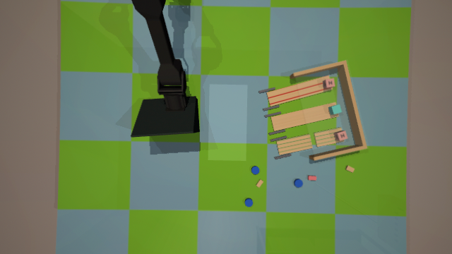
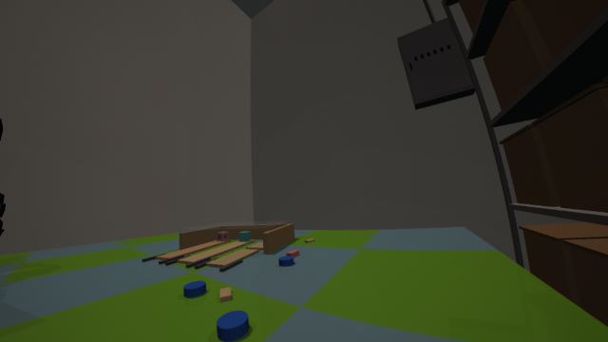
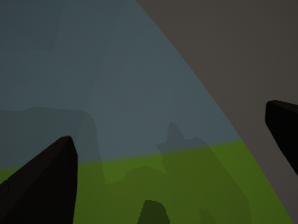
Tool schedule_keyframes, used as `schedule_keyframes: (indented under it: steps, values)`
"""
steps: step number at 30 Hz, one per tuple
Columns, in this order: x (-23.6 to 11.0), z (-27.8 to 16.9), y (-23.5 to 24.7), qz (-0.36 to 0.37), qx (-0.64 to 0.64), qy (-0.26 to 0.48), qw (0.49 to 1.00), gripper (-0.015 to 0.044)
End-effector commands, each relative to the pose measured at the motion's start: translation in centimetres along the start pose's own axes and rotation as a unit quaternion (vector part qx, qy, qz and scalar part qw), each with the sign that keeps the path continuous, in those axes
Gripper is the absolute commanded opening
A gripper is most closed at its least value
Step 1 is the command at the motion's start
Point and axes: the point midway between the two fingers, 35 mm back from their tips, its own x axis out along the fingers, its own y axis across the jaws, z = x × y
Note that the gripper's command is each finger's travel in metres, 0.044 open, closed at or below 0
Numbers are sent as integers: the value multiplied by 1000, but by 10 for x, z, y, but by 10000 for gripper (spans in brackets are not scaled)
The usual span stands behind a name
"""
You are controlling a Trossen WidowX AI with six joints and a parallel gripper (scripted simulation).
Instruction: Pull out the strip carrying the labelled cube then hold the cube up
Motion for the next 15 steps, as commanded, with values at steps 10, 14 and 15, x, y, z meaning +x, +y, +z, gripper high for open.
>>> schedule_keyframes:
  steps: [10,14,15]
  values:
    - [-154,-108,-40,-114,140,261,948,400]
    - [-211,-125,-41,-165,192,325,911,400]
    - [-228,-131,-38,-177,208,342,899,400]
